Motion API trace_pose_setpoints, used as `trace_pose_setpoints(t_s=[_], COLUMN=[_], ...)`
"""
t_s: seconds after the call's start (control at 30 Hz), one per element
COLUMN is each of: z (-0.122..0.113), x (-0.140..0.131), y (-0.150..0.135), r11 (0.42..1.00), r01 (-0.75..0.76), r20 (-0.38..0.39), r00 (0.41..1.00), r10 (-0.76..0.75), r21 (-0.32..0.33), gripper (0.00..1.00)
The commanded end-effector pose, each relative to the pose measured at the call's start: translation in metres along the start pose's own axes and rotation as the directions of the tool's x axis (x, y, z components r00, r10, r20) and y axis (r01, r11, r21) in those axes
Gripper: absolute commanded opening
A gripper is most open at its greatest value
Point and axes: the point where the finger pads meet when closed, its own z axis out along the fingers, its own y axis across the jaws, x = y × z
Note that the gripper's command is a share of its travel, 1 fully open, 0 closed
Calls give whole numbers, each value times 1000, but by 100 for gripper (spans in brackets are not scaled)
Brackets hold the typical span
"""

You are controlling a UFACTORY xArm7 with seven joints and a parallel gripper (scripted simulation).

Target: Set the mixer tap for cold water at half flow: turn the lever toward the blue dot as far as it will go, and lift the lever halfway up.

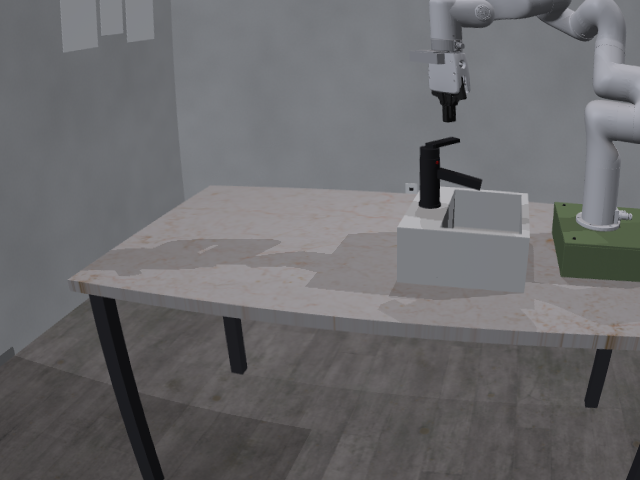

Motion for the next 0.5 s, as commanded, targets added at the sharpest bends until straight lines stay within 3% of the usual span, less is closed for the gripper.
trace_pose_setpoints(t_s=[0.0, 0.13, 0.23, 0.3, 0.47], z=[-3, -5, -7, -7, -10], x=[1, 2, 2, 2, 2], y=[0, -1, -1, -1, -2], r11=[993, 959, 898, 898, 748], r01=[117, 284, 440, 440, 664], r20=[-3, -3, -1, -1, 3], r00=[993, 959, 898, 898, 748], r10=[-117, -284, -440, -440, -664], r21=[-4, -7, -9, -9, -14], gripper=[0, 0, 0, 0, 0])
